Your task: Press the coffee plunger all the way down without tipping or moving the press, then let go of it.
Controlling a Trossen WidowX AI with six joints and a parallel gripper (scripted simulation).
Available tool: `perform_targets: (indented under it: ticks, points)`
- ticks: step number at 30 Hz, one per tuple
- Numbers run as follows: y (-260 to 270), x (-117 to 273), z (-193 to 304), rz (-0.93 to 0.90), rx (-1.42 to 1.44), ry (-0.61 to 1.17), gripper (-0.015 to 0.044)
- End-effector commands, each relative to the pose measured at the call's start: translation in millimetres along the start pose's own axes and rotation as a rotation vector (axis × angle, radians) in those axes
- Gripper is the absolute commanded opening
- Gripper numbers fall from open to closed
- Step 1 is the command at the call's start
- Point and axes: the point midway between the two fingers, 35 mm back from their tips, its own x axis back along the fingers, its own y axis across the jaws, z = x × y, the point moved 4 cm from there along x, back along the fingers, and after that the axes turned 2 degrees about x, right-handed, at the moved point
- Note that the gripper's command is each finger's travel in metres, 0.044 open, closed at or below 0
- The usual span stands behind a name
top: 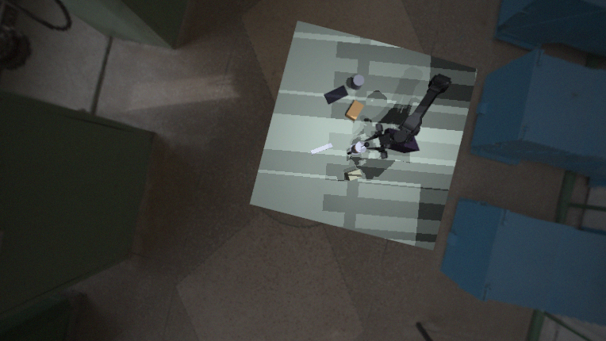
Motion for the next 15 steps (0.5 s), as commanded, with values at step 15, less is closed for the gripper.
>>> perform_targets:
  ticks: [15]
  points:
    - [1.6,-4.2,3.9,-0.004,0.002,0.000,0.0119]
